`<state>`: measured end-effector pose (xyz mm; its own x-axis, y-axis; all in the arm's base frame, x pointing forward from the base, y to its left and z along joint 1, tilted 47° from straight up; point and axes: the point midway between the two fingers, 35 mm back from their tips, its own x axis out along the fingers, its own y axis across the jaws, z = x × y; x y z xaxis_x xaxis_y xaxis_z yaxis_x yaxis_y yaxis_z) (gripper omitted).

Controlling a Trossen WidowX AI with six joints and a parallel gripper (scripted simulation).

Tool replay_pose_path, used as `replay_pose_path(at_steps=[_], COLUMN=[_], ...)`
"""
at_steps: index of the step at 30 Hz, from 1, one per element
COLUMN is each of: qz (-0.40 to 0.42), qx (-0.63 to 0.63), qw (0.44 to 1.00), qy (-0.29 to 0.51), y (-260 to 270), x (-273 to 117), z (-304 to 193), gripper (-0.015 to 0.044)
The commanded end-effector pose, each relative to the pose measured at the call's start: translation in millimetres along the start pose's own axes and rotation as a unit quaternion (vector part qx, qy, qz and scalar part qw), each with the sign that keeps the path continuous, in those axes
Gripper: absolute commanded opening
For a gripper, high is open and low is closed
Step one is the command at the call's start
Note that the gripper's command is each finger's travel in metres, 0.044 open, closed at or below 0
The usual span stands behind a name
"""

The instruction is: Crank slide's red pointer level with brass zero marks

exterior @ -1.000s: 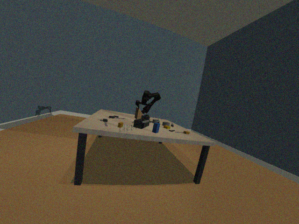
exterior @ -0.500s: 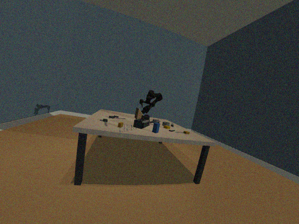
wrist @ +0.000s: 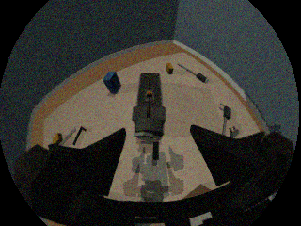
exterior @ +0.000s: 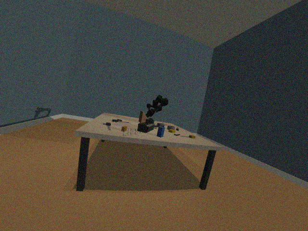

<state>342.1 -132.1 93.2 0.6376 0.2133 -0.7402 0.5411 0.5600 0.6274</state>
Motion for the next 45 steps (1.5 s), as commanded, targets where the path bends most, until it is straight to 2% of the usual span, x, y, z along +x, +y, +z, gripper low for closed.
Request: replay_pose_path(at_steps=[1, 6, 23, 45], qz=[-0.014, -0.014, -0.013, -0.013], qx=[0.021, 0.020, 0.022, 0.023], qw=[1.000, 1.000, 1.000, 1.000], qy=[-0.008, -0.008, -0.008, -0.007], y=[-3, -3, -1, 0], x=[-7, -4, 57, 81], z=[-11, -13, -74, -95], gripper=[0.0440, 0.0440, 0.0440, 0.0440])
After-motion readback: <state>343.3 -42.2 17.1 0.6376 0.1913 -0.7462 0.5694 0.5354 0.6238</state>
